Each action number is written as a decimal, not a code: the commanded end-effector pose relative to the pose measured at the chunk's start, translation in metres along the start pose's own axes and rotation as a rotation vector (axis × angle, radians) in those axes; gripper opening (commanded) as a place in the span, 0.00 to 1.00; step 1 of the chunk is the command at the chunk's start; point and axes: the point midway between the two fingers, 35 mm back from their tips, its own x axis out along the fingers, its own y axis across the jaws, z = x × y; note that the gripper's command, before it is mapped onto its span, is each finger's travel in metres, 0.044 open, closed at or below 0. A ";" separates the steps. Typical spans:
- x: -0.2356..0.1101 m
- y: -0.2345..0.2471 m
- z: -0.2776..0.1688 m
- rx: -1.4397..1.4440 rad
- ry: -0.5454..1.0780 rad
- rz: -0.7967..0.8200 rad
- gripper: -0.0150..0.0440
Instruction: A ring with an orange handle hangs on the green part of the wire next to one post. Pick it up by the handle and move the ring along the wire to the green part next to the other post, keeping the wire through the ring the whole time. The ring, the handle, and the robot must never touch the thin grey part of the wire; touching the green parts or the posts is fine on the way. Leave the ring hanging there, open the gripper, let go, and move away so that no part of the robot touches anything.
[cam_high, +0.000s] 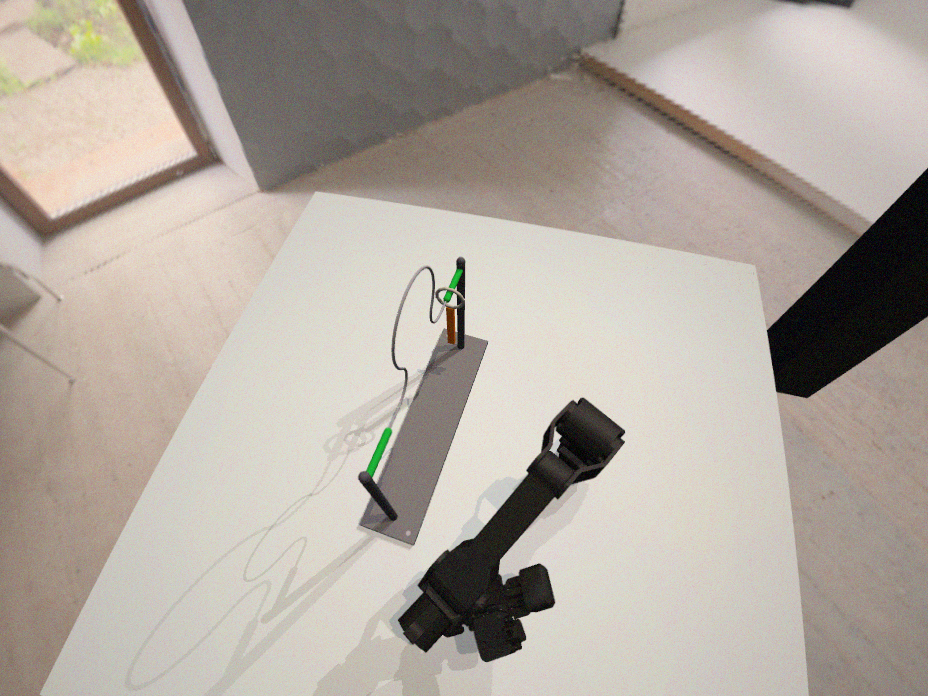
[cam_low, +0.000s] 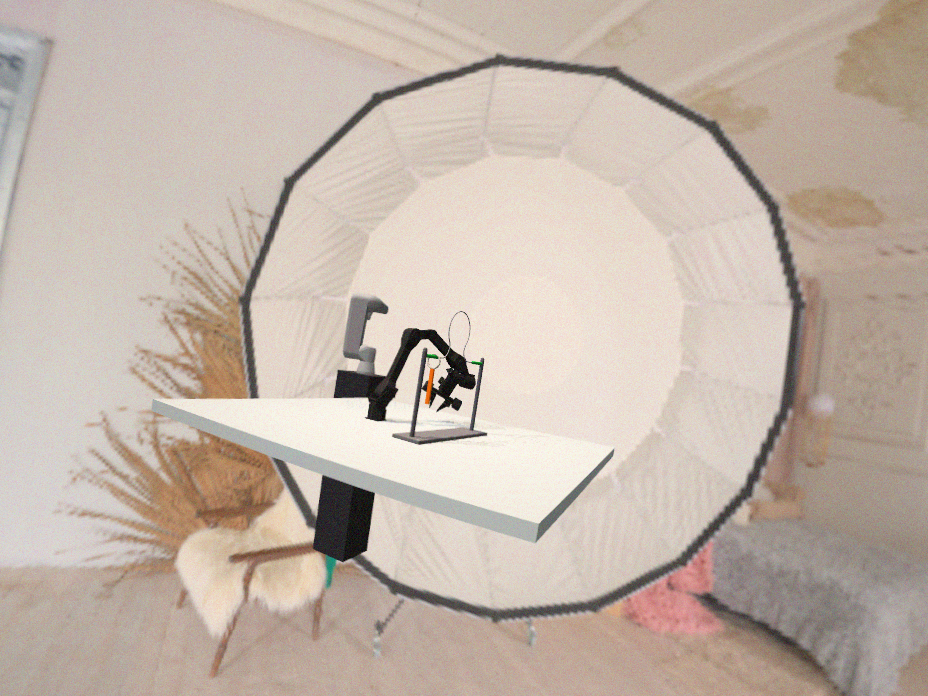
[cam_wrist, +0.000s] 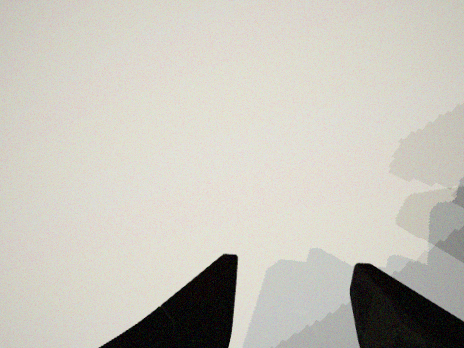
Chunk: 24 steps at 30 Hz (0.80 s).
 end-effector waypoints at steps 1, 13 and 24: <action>-0.015 -0.009 -0.010 0.042 -0.086 -0.071 0.53; -0.053 -0.033 -0.049 0.151 -0.294 -0.286 0.53; -0.085 -0.043 -0.087 0.232 -0.454 -0.490 0.53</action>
